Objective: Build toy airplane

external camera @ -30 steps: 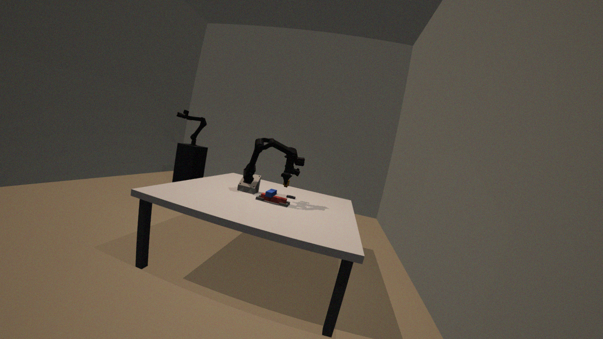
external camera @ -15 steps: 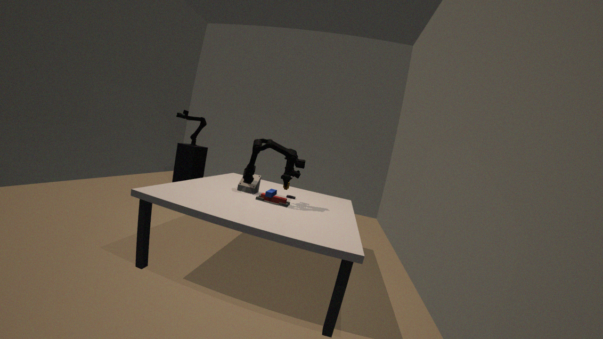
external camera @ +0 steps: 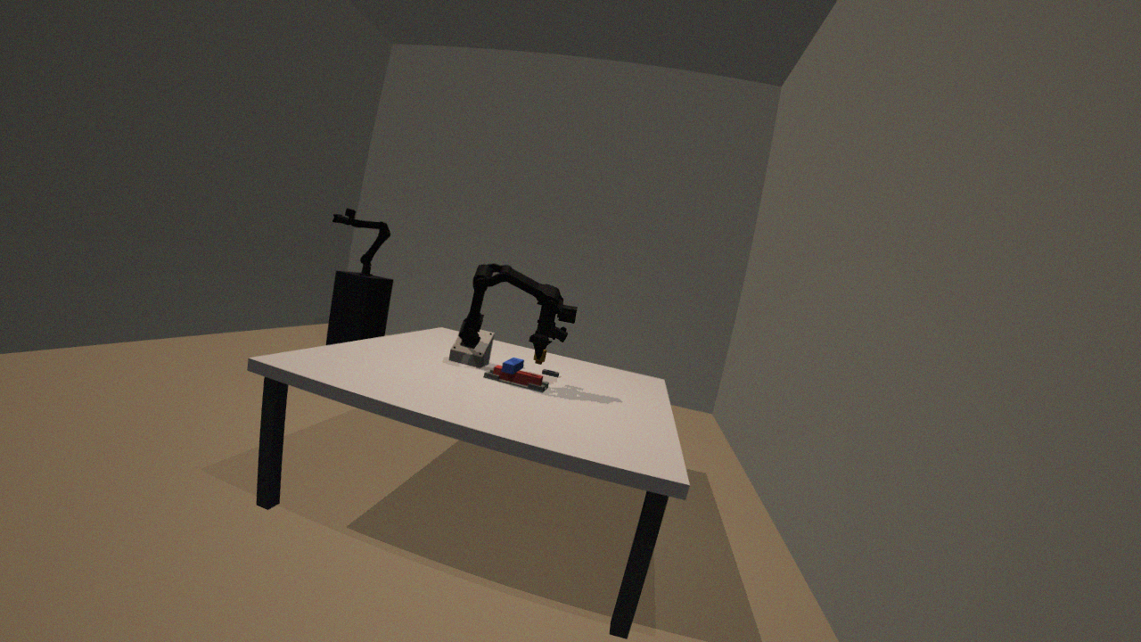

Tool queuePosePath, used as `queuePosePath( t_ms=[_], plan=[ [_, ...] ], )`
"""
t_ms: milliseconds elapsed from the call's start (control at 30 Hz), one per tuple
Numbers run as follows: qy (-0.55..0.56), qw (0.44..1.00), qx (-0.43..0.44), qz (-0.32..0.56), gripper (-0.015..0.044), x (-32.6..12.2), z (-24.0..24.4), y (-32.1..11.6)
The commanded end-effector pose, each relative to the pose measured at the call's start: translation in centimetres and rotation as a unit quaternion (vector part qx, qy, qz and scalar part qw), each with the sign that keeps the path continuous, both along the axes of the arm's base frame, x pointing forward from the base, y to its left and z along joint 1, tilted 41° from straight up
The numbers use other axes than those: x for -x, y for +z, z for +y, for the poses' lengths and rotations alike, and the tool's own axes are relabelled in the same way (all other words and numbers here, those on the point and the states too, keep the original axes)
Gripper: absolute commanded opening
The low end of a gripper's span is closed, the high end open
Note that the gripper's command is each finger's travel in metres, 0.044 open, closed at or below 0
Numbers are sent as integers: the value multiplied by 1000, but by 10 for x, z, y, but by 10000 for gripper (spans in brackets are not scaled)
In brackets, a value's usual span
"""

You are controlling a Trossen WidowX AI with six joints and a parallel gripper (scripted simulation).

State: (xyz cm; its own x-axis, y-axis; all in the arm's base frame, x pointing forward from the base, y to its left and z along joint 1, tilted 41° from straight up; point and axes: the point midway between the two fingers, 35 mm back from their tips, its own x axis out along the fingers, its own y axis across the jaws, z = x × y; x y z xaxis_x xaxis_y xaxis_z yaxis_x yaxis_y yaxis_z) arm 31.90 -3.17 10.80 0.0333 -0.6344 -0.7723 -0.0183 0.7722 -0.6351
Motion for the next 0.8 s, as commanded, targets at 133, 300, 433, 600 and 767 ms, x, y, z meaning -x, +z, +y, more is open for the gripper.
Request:
queuePosePath(
  t_ms=[133,300,433,600,767],
  plan=[
    [-2,1000,12,-5,0,-2,-22,16],
    [-2,1000,14,-5,53,-1,-27,18],
    [-2,1000,14,-5,65,-1,-27,18],
    [-2,1000,14,-5,65,-2,-27,18],
    [-2,1000,14,-5,65,-2,-27,18]
  ],
)
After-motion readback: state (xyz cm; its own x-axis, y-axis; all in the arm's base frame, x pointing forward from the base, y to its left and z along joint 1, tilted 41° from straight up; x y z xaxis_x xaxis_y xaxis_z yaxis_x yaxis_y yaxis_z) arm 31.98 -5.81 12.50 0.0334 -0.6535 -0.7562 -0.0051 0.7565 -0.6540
